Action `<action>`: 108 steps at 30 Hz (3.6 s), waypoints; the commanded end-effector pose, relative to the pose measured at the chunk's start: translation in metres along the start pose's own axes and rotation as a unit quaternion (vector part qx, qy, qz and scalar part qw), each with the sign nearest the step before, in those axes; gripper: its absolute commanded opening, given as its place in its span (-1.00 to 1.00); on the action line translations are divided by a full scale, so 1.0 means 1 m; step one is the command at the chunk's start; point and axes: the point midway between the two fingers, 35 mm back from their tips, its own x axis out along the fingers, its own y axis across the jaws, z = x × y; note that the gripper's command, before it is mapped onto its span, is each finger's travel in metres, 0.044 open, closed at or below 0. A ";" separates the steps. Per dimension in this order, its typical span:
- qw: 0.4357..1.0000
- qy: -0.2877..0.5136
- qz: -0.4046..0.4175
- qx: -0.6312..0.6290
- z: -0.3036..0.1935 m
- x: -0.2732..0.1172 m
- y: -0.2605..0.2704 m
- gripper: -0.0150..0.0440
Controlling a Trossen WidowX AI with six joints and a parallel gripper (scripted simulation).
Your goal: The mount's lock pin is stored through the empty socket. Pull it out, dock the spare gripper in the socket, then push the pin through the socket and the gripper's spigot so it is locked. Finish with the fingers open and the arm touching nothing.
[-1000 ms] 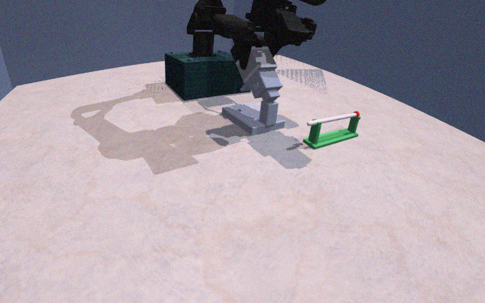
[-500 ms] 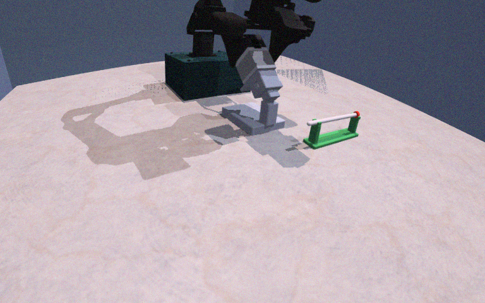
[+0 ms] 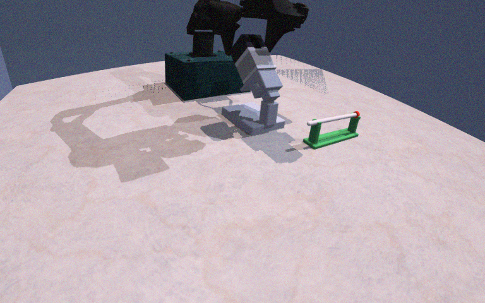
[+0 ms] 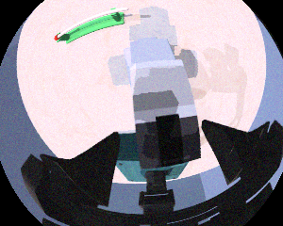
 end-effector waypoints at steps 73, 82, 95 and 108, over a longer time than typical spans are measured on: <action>1.000 0.001 0.004 -0.001 -0.040 -0.075 0.104 0.12; 0.921 -0.030 -0.080 -0.381 0.063 -0.071 0.102 0.12; 0.739 0.002 -0.161 -0.654 0.150 -0.051 0.096 0.12; 0.730 0.005 -0.164 -0.663 0.153 -0.050 0.095 0.12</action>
